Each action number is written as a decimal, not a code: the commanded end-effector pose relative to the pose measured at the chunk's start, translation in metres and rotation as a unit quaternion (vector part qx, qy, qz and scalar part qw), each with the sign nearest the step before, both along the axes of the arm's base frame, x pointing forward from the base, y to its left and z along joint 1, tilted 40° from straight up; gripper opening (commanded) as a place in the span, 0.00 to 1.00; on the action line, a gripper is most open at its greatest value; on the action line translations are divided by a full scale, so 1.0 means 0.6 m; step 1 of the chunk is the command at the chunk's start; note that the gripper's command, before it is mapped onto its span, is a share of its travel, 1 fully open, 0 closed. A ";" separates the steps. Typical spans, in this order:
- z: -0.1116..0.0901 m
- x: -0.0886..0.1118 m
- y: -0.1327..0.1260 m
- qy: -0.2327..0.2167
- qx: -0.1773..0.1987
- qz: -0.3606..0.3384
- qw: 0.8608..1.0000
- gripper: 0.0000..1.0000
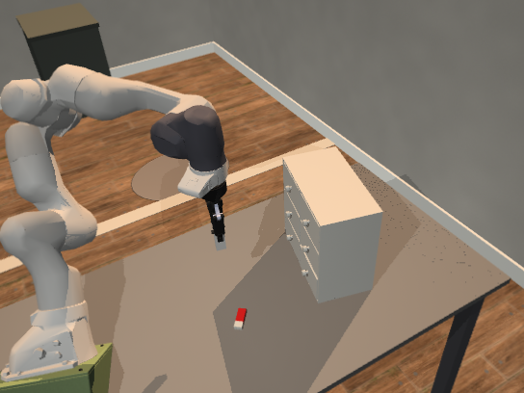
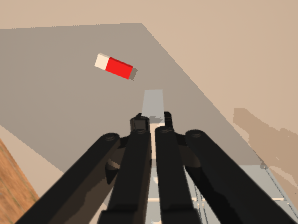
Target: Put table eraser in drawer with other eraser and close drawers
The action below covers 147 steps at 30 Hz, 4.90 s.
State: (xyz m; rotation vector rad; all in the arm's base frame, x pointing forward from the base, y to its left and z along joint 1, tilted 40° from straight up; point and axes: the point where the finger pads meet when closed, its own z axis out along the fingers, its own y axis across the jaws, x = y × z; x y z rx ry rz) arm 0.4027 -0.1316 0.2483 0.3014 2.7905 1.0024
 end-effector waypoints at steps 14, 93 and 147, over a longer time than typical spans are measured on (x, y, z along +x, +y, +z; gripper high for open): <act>0.111 0.040 0.125 0.003 0.002 -0.001 1.000 0.00; 0.052 0.260 0.248 -0.314 -0.056 -0.273 0.907 0.20; -0.055 0.397 0.315 -0.314 -0.056 -0.273 0.907 0.20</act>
